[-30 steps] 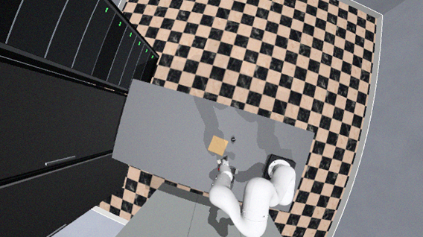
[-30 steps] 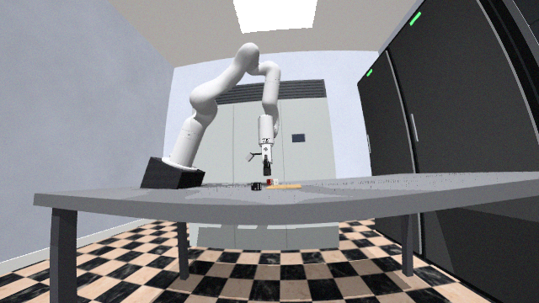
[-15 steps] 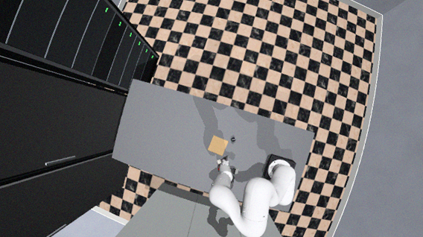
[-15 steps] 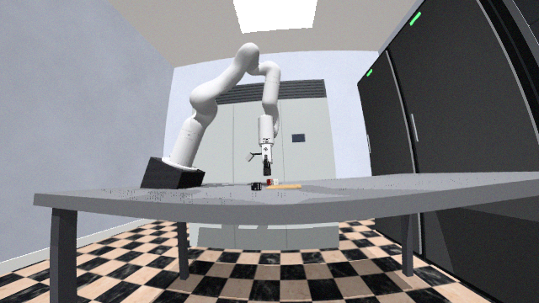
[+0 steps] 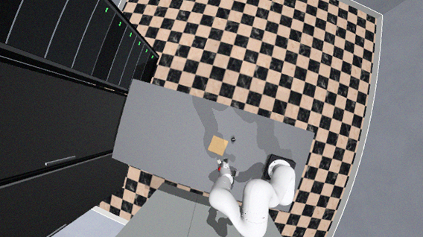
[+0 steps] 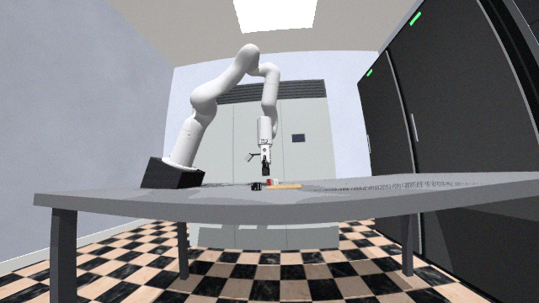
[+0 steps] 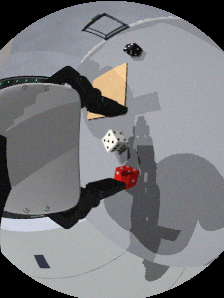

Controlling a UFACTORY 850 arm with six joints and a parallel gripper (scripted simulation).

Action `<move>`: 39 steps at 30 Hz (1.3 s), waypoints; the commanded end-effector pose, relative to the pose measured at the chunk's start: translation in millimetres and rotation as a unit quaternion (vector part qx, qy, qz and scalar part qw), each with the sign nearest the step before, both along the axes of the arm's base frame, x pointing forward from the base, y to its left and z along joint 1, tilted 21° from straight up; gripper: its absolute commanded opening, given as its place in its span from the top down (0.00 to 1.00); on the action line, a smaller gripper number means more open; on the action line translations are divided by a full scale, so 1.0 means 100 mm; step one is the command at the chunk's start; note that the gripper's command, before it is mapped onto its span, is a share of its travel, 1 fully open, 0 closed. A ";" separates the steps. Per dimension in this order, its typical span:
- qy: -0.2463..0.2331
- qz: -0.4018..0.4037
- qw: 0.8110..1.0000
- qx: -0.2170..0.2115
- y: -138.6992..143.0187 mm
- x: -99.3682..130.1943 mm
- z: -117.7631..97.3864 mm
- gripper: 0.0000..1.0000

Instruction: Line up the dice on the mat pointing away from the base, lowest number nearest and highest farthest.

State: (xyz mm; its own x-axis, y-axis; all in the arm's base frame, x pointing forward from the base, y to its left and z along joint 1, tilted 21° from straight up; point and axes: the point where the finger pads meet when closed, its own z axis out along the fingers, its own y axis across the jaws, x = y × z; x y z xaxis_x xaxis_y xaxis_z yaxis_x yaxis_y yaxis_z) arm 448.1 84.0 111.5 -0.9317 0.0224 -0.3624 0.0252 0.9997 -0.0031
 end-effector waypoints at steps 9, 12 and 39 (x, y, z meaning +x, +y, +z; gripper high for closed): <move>0.000 0.000 1.000 -0.001 0.41 -0.17 -0.07 0.00; 0.000 0.000 1.000 -0.001 0.43 -0.18 -0.07 0.00; 0.000 0.000 1.000 -0.001 0.43 -0.18 -0.07 0.00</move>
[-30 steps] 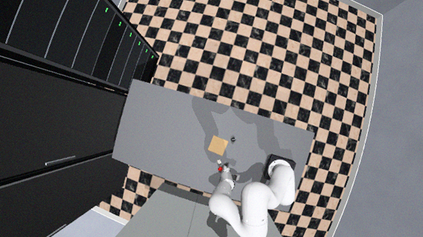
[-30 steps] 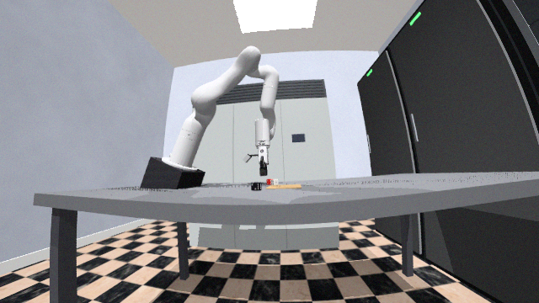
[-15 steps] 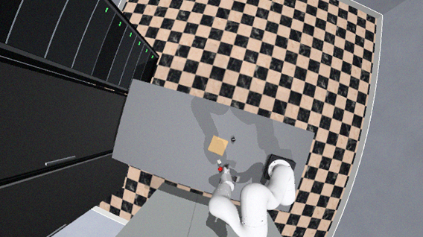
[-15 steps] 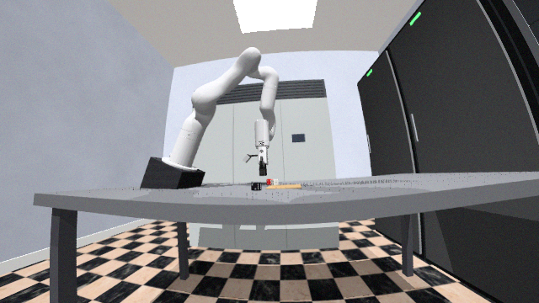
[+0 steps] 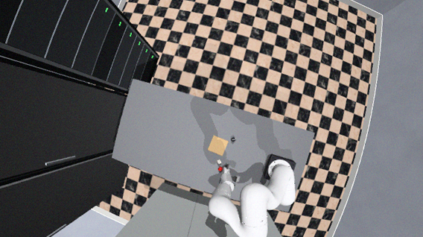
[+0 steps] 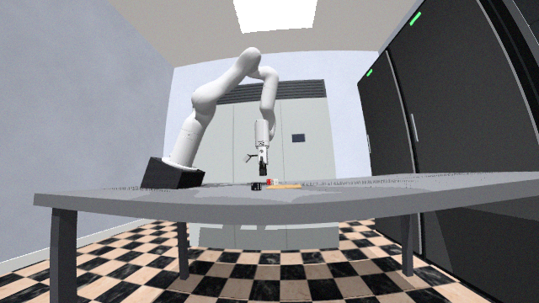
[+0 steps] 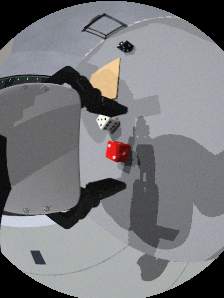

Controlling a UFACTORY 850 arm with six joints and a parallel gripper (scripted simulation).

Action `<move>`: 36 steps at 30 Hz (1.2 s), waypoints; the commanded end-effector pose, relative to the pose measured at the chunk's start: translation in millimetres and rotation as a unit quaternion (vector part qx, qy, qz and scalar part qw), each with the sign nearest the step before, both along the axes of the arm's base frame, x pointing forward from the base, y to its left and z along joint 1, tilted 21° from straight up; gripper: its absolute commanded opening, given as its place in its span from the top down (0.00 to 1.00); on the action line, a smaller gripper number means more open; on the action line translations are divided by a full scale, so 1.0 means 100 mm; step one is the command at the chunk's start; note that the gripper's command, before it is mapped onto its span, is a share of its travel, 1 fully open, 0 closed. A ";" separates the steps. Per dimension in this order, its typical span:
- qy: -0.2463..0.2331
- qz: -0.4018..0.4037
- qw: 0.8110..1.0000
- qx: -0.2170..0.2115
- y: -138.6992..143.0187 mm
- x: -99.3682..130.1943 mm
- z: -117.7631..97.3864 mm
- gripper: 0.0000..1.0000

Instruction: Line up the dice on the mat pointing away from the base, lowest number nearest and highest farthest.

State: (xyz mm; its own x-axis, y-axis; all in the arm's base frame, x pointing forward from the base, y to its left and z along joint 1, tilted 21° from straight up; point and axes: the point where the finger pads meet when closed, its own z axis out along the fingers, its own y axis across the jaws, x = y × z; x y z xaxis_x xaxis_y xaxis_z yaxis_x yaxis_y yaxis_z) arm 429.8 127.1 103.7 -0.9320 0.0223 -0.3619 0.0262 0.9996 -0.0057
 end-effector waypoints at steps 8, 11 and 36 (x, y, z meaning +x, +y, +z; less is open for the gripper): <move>-0.001 0.000 1.000 0.000 0.00 0.00 0.00 0.00; -0.001 0.000 1.000 0.000 0.00 0.00 0.00 0.00; -0.001 0.000 1.000 0.000 0.01 -0.13 0.34 0.00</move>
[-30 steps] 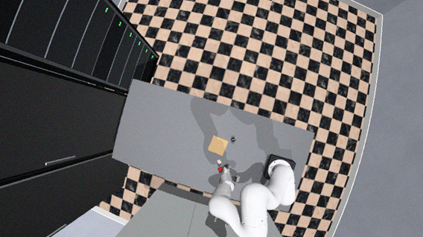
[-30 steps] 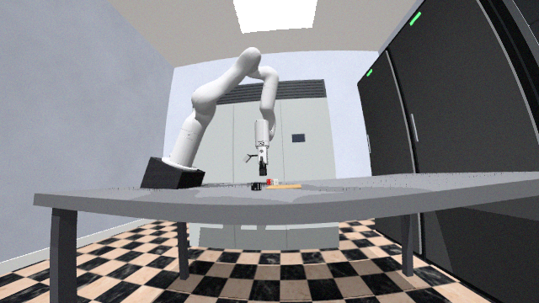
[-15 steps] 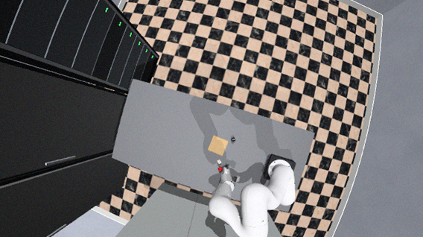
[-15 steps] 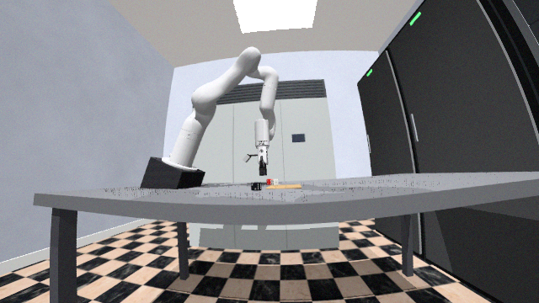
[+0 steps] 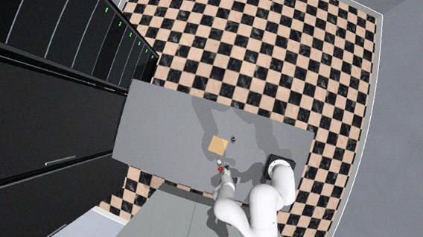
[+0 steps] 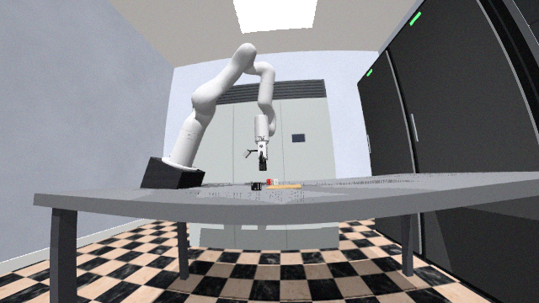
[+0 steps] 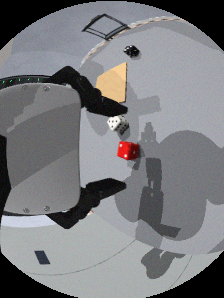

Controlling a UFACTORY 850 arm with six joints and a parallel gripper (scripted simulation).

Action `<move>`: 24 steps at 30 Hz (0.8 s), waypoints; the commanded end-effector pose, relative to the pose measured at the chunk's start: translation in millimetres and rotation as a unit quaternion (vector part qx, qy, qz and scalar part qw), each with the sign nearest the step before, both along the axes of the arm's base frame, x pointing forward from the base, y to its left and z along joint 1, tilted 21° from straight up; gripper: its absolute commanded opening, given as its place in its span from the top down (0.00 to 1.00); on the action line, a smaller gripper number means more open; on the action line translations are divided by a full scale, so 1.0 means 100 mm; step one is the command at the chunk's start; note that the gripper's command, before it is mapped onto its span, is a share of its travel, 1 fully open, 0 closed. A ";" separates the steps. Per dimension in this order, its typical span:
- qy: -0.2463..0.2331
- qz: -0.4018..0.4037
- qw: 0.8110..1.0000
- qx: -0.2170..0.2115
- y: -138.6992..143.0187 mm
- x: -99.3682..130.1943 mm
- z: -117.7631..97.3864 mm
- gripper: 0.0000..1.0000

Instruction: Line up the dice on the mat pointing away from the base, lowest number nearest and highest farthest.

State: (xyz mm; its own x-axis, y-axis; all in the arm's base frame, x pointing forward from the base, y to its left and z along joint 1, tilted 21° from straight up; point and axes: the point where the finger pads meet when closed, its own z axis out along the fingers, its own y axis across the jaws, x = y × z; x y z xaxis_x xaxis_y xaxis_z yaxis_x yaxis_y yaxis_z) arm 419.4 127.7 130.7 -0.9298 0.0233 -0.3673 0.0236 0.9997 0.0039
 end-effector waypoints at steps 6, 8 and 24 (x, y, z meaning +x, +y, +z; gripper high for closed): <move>0.002 -0.001 1.000 -0.005 0.00 -0.08 0.22 0.00; 0.003 -0.001 1.000 -0.005 0.00 -0.10 0.27 0.00; 0.003 -0.001 1.000 -0.005 0.01 -0.21 0.55 0.00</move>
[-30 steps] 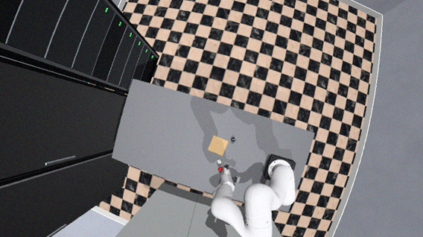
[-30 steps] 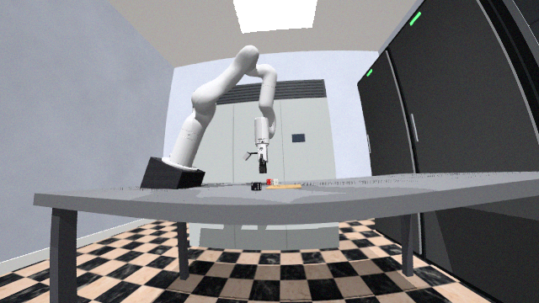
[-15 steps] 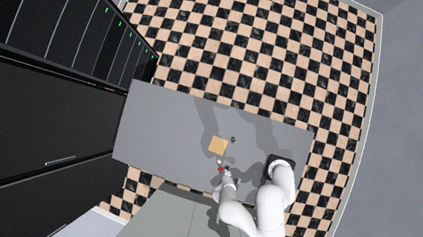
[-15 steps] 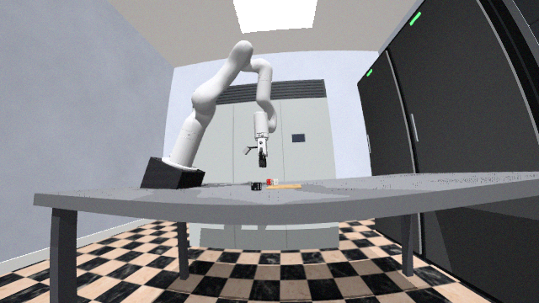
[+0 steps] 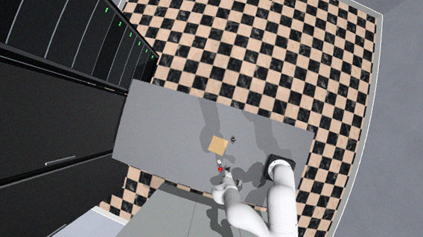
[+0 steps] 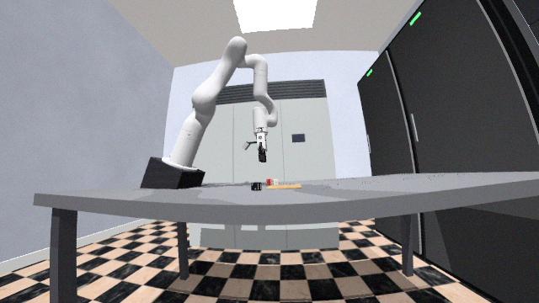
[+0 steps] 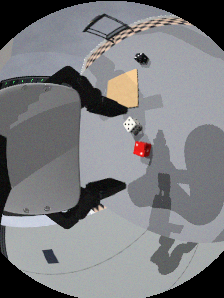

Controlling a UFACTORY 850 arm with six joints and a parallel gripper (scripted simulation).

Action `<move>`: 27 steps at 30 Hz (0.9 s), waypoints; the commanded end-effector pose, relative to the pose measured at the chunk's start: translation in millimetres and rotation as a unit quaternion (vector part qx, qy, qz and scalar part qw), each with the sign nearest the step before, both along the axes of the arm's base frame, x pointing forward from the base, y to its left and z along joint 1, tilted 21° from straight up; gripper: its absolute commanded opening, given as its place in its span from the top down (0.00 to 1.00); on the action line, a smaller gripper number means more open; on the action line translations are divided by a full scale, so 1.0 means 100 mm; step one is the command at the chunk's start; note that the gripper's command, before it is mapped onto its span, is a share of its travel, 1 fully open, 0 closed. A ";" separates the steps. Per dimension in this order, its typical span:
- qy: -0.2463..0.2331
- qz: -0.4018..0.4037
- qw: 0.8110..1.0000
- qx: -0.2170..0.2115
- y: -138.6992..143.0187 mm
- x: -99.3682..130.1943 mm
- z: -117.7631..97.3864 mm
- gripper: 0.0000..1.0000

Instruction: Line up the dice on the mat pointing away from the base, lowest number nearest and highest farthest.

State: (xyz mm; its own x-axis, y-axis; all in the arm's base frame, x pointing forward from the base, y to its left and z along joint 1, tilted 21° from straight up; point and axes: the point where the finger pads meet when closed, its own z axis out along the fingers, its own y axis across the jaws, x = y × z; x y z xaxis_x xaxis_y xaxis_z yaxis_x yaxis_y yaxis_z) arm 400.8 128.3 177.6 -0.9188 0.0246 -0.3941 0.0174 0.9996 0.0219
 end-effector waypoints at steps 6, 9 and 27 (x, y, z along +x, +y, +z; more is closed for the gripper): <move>0.017 -0.004 1.000 -0.013 0.00 -0.05 0.15 0.00; 0.017 -0.004 1.000 -0.013 0.00 -0.05 0.16 0.00; 0.017 -0.005 1.000 -0.013 0.00 -0.05 0.17 0.00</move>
